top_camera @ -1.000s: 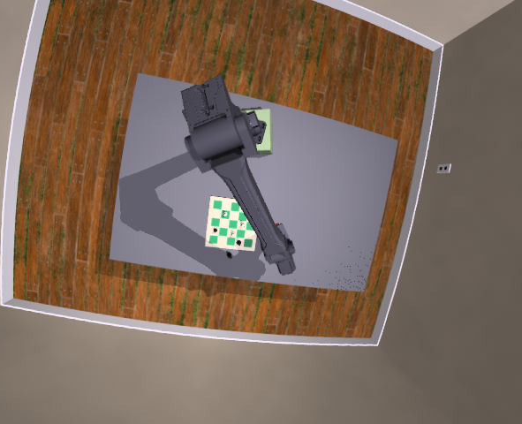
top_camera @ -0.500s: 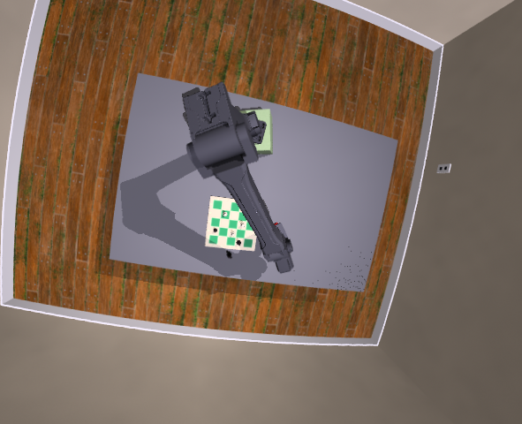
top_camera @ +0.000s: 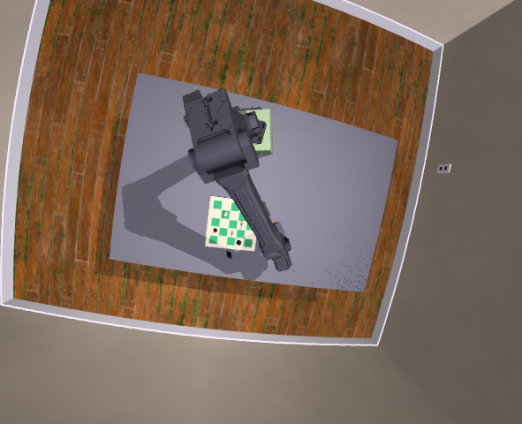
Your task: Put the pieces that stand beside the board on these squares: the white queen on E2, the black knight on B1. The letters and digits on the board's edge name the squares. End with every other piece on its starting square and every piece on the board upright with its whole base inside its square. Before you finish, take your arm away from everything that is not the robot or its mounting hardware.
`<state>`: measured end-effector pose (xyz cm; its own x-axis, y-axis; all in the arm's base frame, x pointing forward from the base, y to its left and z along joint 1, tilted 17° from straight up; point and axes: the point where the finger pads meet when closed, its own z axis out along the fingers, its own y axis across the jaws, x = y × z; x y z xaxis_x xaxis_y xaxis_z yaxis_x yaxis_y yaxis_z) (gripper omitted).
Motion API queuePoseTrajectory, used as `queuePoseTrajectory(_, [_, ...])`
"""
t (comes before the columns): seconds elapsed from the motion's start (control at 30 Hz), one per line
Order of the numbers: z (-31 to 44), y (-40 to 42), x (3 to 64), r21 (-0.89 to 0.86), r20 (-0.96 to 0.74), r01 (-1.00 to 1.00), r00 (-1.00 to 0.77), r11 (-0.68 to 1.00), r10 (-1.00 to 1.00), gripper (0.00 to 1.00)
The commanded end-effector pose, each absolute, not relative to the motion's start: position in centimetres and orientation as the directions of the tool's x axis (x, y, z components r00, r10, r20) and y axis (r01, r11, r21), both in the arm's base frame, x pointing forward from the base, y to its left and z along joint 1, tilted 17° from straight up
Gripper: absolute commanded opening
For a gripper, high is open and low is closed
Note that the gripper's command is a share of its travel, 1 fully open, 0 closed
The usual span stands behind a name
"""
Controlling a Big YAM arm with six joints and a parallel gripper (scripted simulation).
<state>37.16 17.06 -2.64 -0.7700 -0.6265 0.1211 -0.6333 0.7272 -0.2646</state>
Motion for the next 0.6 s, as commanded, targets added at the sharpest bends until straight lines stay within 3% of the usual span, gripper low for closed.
queuePoseTrajectory(0.0, [-3.1, 17.09, 37.55, -0.267, 0.112, -0.639, -0.764, 0.722, -0.635, 0.41])
queuePoseTrajectory(0.57, [-2.85, 17.13, 38.0, -0.269, 0.098, -0.632, -0.768, 0.726, -0.633, 0.41])
